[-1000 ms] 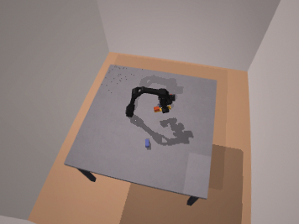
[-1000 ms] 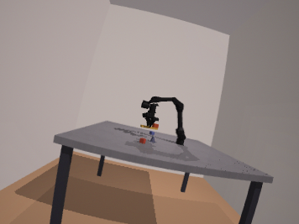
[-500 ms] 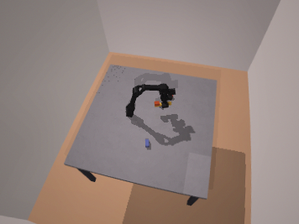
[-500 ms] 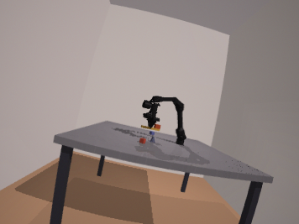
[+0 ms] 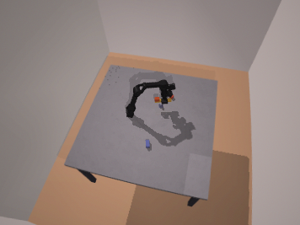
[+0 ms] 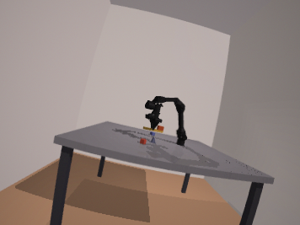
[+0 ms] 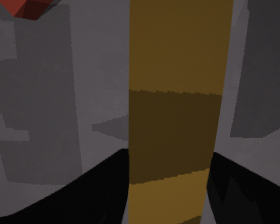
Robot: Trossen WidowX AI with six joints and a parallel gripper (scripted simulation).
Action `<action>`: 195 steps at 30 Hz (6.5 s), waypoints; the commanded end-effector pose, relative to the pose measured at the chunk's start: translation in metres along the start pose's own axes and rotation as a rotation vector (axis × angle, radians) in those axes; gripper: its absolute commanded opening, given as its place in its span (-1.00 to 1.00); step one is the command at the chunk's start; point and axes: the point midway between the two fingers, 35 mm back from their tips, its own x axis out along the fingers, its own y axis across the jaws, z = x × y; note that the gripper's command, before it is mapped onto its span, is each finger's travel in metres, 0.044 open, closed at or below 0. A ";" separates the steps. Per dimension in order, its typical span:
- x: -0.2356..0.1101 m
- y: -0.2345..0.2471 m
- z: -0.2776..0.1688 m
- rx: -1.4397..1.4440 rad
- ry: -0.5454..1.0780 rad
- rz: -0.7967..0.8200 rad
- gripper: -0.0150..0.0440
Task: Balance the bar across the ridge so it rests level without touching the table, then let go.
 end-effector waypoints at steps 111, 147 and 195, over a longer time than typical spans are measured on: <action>0.046 0.002 0.001 0.019 -0.003 -0.001 -0.49; 0.049 0.002 0.000 0.019 -0.003 -0.001 -0.49; 0.053 0.002 0.000 0.019 -0.003 -0.001 -0.49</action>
